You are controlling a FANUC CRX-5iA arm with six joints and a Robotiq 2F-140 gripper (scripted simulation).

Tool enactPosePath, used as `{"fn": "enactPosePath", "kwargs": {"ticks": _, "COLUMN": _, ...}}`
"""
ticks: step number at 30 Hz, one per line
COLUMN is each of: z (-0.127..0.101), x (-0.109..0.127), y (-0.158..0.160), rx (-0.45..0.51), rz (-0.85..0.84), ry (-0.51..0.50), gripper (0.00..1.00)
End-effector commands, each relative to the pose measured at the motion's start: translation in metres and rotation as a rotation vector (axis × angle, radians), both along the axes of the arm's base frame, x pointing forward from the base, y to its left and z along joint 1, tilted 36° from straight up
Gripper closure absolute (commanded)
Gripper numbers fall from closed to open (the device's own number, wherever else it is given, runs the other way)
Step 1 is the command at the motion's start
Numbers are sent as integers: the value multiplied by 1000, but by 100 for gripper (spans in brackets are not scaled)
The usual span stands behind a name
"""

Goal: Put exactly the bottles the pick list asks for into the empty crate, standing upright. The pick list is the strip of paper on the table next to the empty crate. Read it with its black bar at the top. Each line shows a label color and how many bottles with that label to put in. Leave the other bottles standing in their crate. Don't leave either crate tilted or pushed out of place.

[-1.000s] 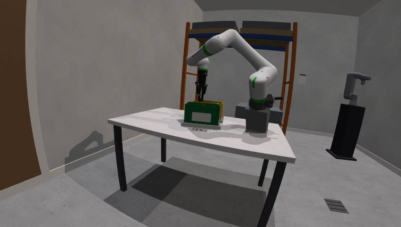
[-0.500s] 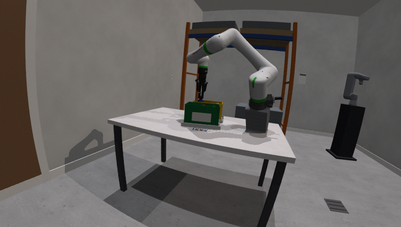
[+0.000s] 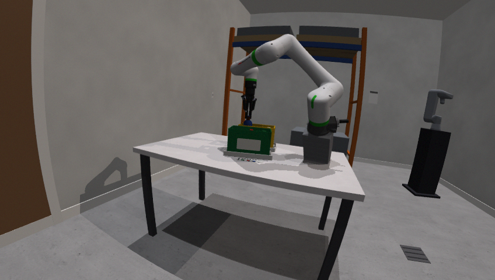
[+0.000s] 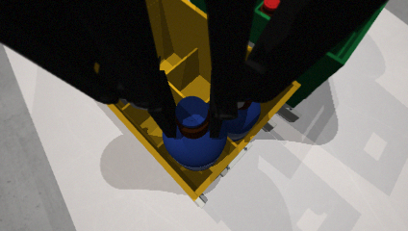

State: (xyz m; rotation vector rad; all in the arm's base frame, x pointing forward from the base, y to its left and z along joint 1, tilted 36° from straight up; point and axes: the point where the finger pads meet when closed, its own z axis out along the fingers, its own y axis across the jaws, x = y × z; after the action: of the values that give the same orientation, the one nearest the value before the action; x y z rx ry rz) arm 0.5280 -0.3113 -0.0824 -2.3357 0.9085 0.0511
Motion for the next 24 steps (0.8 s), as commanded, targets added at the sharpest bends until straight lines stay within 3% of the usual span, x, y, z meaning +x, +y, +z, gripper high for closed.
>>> {"fn": "enactPosePath", "kwargs": {"ticks": 1, "z": 3, "x": 0, "y": -2, "rx": -2, "rz": -1, "ry": -1, "gripper": 90}}
{"fn": "enactPosePath", "kwargs": {"ticks": 24, "z": 30, "x": -6, "y": -21, "rx": -2, "rz": -1, "ry": -1, "gripper": 90}}
